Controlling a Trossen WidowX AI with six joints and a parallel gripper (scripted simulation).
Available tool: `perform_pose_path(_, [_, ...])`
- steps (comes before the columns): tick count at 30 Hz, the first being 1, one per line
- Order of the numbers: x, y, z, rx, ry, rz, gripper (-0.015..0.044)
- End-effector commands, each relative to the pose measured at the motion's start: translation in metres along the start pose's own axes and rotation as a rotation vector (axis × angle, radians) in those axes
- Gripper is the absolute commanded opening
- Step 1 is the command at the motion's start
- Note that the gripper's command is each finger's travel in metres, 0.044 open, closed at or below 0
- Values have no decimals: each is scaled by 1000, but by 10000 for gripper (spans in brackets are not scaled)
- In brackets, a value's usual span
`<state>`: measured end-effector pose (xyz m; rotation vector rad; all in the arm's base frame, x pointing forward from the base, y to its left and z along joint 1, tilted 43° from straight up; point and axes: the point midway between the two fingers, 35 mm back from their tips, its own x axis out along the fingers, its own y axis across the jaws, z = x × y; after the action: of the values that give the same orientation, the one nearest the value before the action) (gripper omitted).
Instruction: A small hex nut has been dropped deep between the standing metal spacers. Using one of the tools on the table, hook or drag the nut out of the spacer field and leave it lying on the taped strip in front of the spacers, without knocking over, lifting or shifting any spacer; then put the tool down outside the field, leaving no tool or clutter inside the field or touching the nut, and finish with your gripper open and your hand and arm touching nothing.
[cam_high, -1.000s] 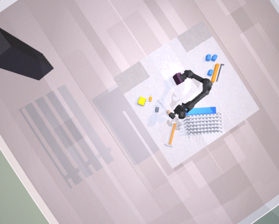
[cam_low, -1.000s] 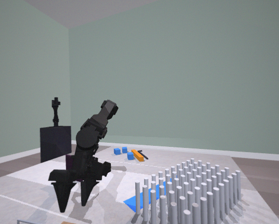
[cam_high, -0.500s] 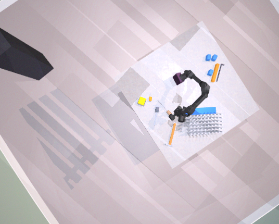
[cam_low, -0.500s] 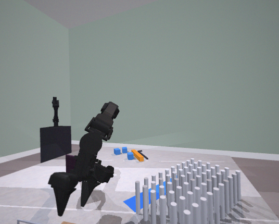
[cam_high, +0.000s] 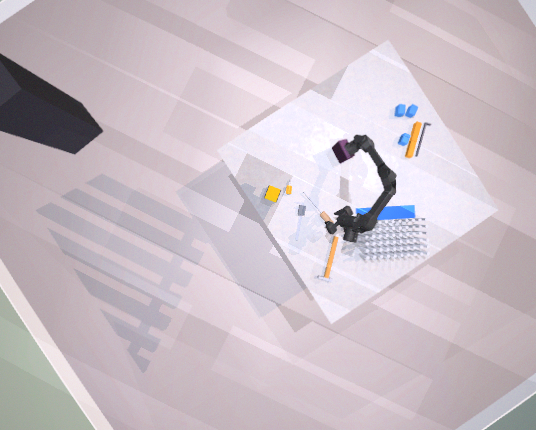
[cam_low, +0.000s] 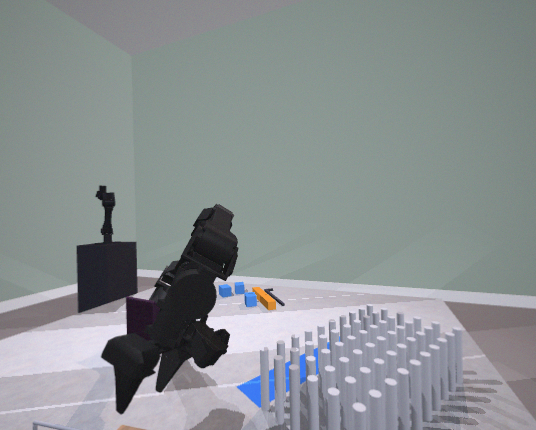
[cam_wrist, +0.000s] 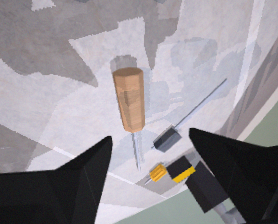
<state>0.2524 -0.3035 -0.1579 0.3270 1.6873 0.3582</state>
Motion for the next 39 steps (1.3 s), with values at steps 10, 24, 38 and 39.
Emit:
perform_pose_path(10, [-1,-1,1,-7,9,-2,280])
perform_pose_path(24, [15,3,7,-7,8,-2,280])
perform_pose_path(38, [36,10,15,-7,8,-1,280])
perform_pose_path(39, [37,10,16,-7,8,-1,280])
